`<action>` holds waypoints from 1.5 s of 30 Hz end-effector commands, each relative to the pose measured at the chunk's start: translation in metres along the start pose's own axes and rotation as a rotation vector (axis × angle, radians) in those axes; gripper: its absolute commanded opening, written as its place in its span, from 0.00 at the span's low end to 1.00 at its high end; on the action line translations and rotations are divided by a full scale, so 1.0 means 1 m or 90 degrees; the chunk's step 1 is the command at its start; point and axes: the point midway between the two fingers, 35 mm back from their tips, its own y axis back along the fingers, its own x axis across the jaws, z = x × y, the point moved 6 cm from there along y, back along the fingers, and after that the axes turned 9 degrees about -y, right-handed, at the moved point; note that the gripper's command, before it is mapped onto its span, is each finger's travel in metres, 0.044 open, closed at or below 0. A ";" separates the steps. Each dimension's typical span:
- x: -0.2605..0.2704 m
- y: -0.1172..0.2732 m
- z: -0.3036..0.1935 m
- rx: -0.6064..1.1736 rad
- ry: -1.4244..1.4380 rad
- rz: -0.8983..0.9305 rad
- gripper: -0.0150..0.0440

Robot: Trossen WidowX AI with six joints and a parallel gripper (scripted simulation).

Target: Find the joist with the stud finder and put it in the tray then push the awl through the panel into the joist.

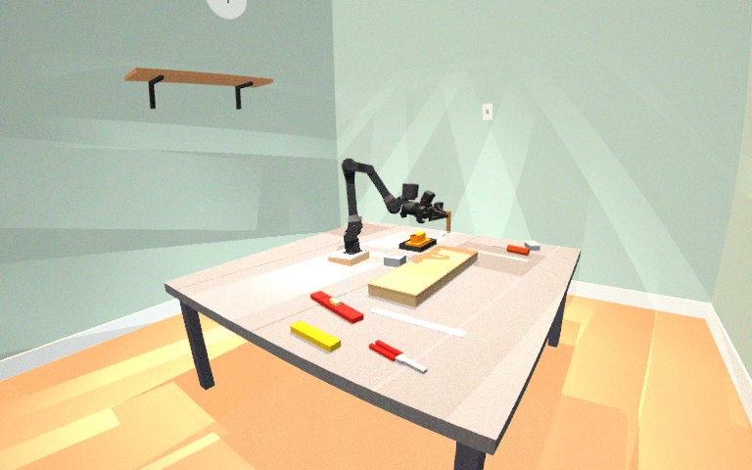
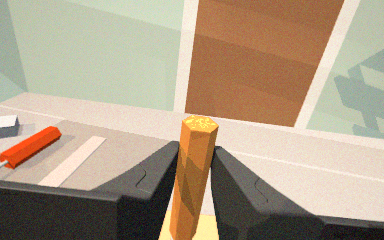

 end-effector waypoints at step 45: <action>-0.004 -0.003 -0.027 -0.002 -0.003 -0.002 0.25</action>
